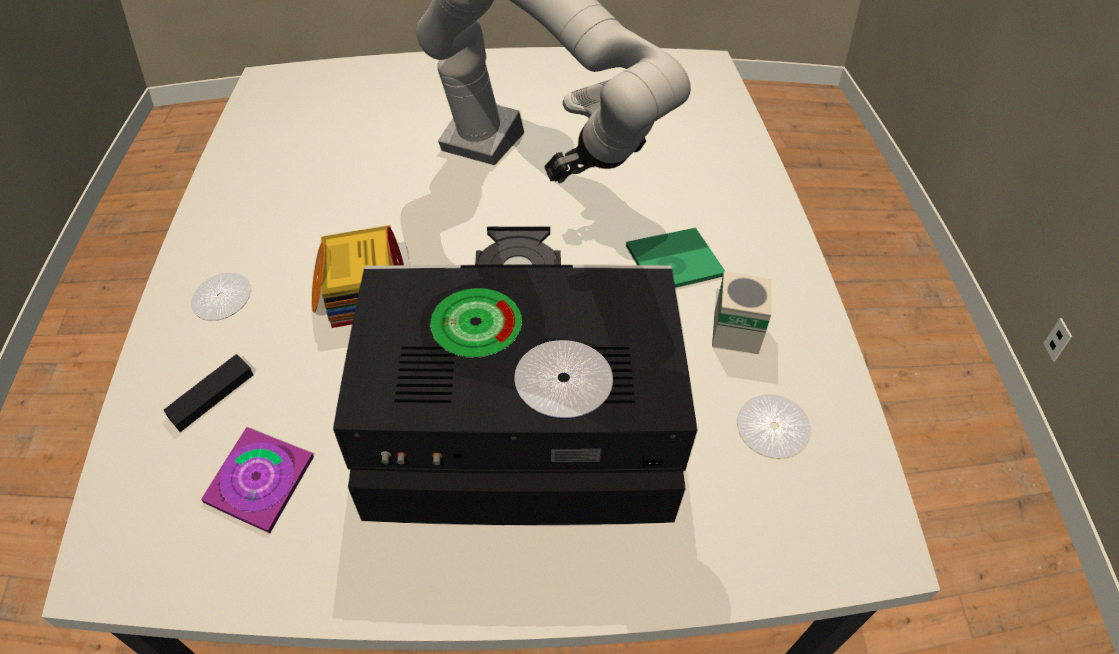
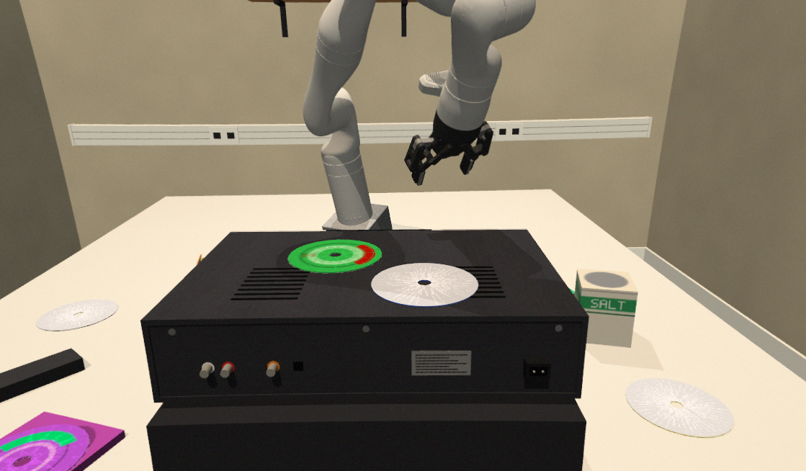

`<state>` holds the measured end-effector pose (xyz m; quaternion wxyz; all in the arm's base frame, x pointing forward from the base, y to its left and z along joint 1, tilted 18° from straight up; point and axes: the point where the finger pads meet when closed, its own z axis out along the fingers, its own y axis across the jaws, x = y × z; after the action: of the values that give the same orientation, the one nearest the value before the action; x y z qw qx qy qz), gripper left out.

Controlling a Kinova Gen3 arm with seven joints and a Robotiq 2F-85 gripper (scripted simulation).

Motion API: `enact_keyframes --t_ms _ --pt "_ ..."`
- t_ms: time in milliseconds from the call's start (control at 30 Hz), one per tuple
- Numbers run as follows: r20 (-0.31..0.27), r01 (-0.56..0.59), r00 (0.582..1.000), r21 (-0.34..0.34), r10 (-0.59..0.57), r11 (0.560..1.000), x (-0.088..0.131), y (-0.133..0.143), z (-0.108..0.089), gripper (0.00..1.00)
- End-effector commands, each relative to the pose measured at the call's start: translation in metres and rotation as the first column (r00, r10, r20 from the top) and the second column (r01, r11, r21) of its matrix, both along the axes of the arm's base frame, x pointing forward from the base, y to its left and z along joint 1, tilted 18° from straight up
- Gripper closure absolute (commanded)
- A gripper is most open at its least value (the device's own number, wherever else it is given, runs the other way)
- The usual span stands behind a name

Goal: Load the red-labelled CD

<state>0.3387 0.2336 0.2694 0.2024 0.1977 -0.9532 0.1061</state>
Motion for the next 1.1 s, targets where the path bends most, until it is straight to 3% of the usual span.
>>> enact_keyframes --t_ms 0,1067 --pt "0.001 -0.001 1.000 0.001 0.001 1.000 -0.0001 0.0003 0.0008 0.00" --pt "0.011 0.035 0.999 0.009 -0.035 0.999 0.0004 -0.0038 0.0014 0.00"
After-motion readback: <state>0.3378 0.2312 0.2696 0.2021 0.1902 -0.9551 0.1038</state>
